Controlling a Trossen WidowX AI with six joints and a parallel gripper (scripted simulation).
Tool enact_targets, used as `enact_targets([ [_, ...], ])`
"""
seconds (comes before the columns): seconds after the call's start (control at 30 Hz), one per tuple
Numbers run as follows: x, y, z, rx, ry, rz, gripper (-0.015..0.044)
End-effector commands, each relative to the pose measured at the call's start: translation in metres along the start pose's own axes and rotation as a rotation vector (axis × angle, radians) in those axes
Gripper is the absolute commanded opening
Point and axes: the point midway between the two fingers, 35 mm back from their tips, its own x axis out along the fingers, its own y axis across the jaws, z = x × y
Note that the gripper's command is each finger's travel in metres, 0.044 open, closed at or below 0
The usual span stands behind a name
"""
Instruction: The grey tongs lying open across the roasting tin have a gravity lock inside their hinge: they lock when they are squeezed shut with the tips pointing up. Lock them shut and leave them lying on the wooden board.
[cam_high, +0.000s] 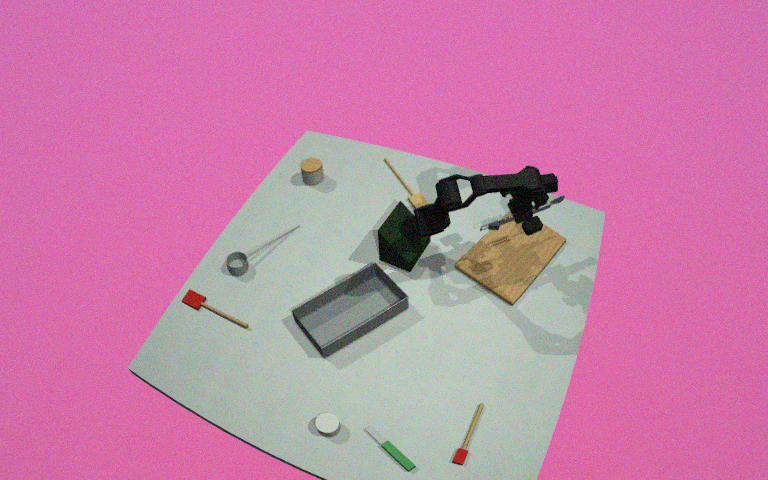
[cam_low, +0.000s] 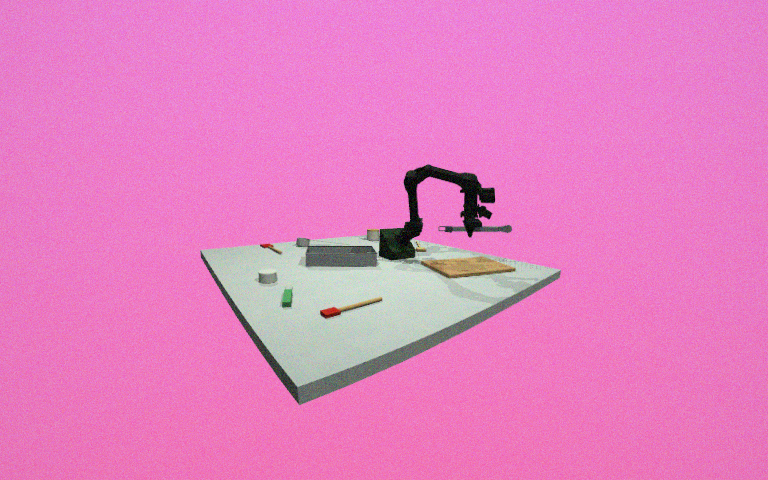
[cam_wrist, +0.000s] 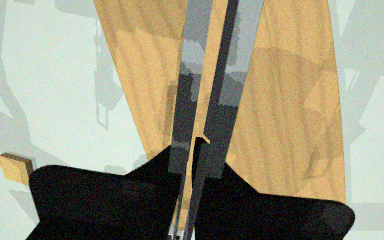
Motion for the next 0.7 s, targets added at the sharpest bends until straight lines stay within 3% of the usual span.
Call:
enact_targets([
  [0.0, -0.007, -0.002, 0.001, -0.042, 0.034, -0.044, -0.015],
  [0.3, -0.022, -0.006, 0.005, -0.18, 0.107, -0.16, -0.015],
  [0.67, -0.02, -0.006, 0.006, -0.183, 0.108, -0.161, -0.015],
])
